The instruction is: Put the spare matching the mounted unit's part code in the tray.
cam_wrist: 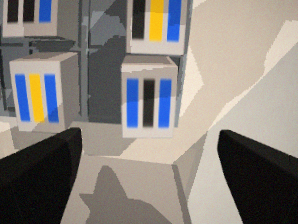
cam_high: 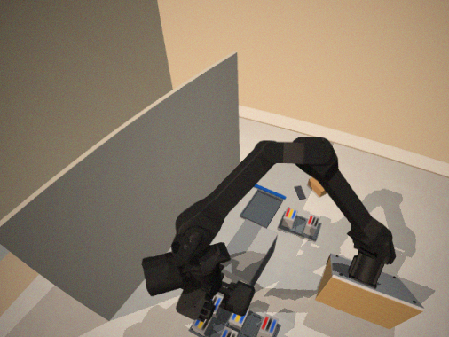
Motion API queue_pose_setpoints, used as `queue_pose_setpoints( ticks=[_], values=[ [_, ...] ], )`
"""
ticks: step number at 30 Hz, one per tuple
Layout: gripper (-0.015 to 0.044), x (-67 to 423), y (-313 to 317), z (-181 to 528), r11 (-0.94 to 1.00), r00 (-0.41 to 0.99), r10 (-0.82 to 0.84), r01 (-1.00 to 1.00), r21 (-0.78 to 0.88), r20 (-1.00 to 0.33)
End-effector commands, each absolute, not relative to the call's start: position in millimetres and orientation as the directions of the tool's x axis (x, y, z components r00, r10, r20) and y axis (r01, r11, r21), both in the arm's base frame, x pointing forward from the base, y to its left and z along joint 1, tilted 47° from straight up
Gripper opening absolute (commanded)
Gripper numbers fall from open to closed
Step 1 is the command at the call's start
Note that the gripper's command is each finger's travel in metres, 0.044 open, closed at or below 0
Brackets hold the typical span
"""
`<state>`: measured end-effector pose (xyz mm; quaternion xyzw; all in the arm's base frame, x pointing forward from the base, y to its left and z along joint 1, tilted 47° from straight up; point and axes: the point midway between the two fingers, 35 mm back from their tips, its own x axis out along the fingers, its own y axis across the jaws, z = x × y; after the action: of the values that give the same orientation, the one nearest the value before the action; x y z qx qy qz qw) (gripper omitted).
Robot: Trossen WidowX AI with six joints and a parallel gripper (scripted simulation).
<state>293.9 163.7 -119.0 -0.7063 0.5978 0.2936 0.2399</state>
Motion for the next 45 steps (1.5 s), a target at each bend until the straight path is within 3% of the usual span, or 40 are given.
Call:
queue_pose_setpoints(
  ticks=[1,45],
  values=[
    [0.0300,293.8,158.8,-122.6,-0.172,0.111,-0.709,-0.985,0.018,-0.696],
    [0.0300,302.8,106.7,-172.8,-0.172,0.112,-0.712,-0.985,0.017,-0.693]
  ],
)
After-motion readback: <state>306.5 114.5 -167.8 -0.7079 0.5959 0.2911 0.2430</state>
